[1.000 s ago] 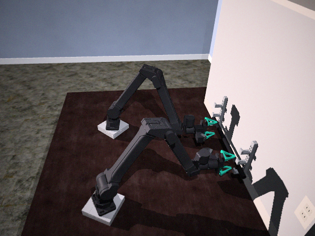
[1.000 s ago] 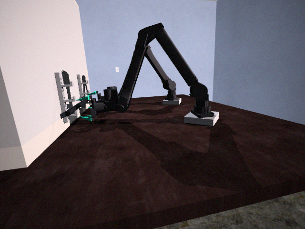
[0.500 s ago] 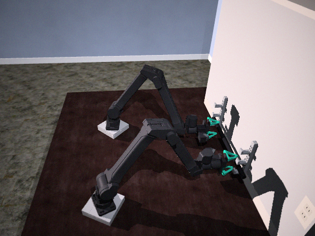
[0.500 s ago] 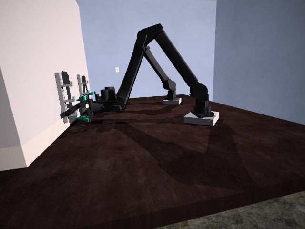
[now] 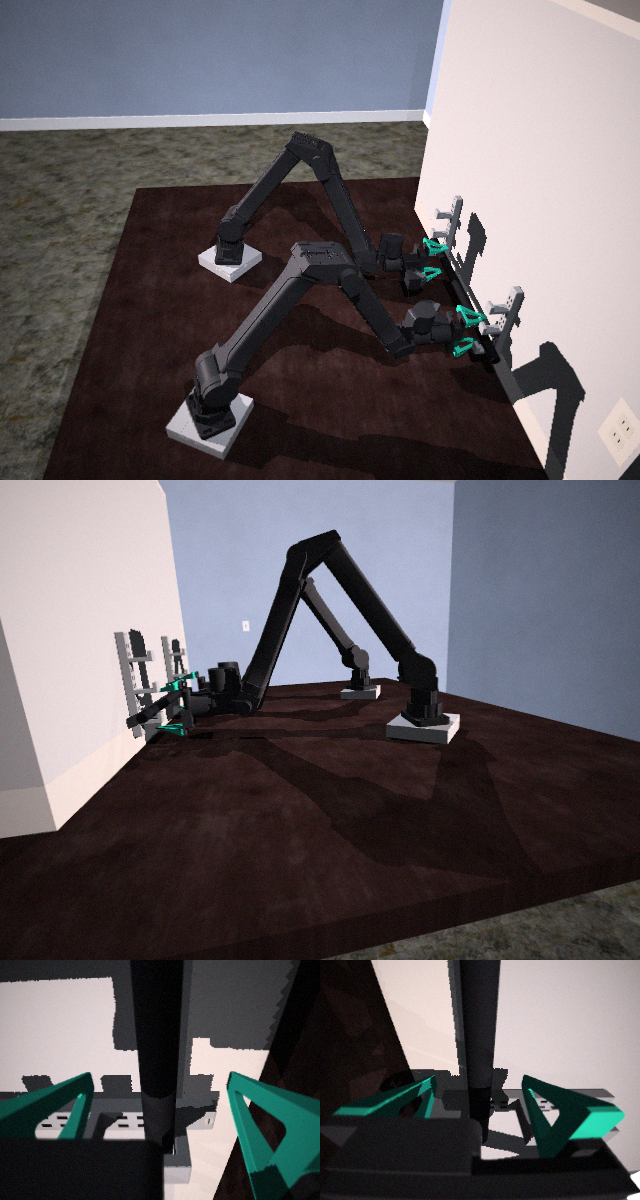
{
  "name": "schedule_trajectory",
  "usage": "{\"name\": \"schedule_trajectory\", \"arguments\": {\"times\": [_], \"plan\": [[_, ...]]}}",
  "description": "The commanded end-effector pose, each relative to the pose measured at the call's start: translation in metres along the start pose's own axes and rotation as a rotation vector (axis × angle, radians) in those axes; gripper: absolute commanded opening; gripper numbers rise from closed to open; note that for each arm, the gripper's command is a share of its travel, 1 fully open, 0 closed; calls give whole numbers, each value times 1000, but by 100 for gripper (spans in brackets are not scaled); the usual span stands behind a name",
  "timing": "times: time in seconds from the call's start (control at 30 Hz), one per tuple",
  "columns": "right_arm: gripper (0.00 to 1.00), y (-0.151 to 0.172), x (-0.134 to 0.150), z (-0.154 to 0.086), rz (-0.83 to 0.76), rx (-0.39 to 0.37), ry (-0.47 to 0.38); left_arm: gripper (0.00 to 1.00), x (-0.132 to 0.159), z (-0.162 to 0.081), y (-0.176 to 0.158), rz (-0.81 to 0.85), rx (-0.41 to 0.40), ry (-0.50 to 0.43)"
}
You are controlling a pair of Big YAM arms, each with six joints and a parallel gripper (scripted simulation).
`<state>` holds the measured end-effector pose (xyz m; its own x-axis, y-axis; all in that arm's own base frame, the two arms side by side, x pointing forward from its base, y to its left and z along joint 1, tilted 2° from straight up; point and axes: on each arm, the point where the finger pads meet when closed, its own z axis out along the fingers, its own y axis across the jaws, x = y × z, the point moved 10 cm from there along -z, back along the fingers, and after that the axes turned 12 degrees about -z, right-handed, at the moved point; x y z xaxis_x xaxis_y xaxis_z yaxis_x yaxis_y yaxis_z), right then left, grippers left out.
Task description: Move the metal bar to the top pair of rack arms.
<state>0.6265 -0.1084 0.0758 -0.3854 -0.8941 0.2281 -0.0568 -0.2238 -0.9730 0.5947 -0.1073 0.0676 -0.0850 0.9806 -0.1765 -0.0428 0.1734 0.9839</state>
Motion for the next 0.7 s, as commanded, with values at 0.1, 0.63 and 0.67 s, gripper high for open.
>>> {"name": "schedule_trajectory", "arguments": {"times": [0.1, 0.63, 0.67], "plan": [[100, 1, 4, 17, -2, 7, 13, 100, -1, 15, 4, -11, -17, 0], [100, 1, 4, 18, -1, 8, 13, 100, -1, 17, 5, -13, -18, 0], [100, 1, 4, 18, -1, 8, 13, 100, -1, 18, 5, -13, -18, 0]]}}
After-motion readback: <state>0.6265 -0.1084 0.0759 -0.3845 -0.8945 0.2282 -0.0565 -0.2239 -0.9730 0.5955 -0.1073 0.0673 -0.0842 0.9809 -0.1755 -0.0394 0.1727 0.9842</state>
